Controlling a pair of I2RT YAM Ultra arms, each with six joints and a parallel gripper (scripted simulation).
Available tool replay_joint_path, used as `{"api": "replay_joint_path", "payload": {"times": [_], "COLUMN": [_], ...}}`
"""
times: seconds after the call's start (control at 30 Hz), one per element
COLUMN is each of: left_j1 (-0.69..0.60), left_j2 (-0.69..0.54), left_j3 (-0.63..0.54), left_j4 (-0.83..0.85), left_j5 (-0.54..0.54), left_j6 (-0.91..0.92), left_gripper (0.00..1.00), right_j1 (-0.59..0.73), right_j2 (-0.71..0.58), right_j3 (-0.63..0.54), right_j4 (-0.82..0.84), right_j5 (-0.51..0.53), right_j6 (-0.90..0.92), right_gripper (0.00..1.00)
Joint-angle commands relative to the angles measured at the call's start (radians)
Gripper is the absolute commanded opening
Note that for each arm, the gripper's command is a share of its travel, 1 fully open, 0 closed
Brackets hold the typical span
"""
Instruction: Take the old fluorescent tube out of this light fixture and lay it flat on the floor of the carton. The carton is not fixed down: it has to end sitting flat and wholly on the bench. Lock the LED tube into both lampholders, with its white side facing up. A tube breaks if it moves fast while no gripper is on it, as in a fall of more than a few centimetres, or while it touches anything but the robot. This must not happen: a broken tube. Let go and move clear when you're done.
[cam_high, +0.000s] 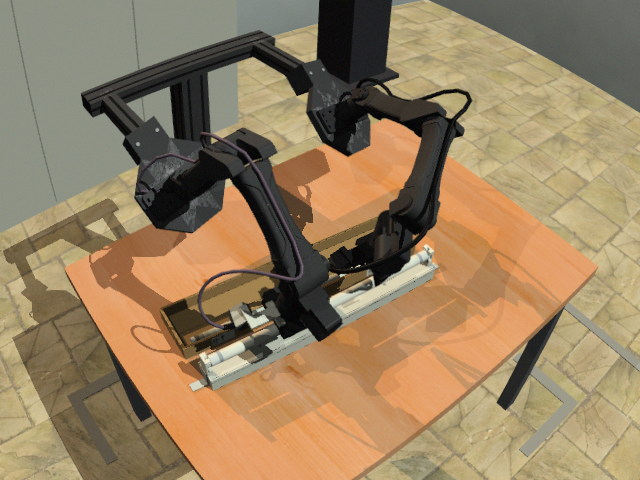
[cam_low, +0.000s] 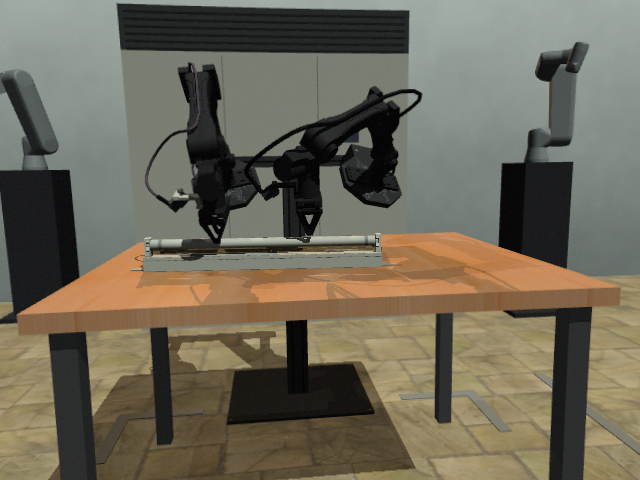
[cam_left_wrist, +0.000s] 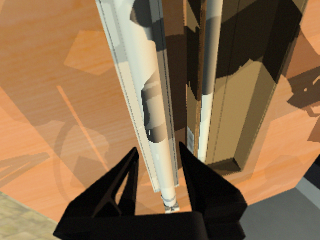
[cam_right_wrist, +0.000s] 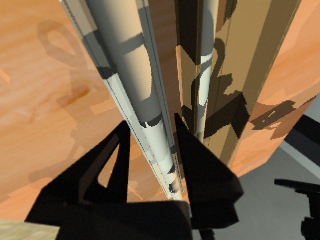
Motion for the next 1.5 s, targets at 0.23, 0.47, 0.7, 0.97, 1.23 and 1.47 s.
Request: {"api": "replay_joint_path", "payload": {"times": [0.23,0.47,0.7,0.97,1.23,1.47], "left_j1": [0.025,0.013,0.008,0.007,0.007,0.007], "left_j2": [0.011,0.020,0.002,-0.011,-0.011,-0.011], "left_j3": [-0.076,-0.068,-0.052,-0.045,-0.045,-0.045], "left_j4": [0.129,0.141,0.150,0.152,0.153,0.152], "left_j5": [0.015,0.017,0.017,0.017,0.017,0.017], "left_j6": [0.059,0.067,0.072,0.067,0.067,0.066], "left_gripper": [0.49,0.49,0.49,0.11,0.11,0.11], "right_j1": [-0.018,-0.001,-0.005,-0.008,-0.008,-0.008], "right_j2": [0.039,0.012,0.001,-0.004,-0.004,-0.004], "right_j3": [-0.068,-0.024,-0.065,-0.050,-0.050,-0.050], "right_j4": [0.116,0.072,0.069,0.072,0.072,0.070], "right_j5": [-0.002,0.010,0.006,-0.001,-0.001,-0.002], "right_j6": [-0.010,0.006,0.005,0.003,0.003,0.003], "right_gripper": [0.49,0.49,0.49,0.49,0.49,0.11]}}
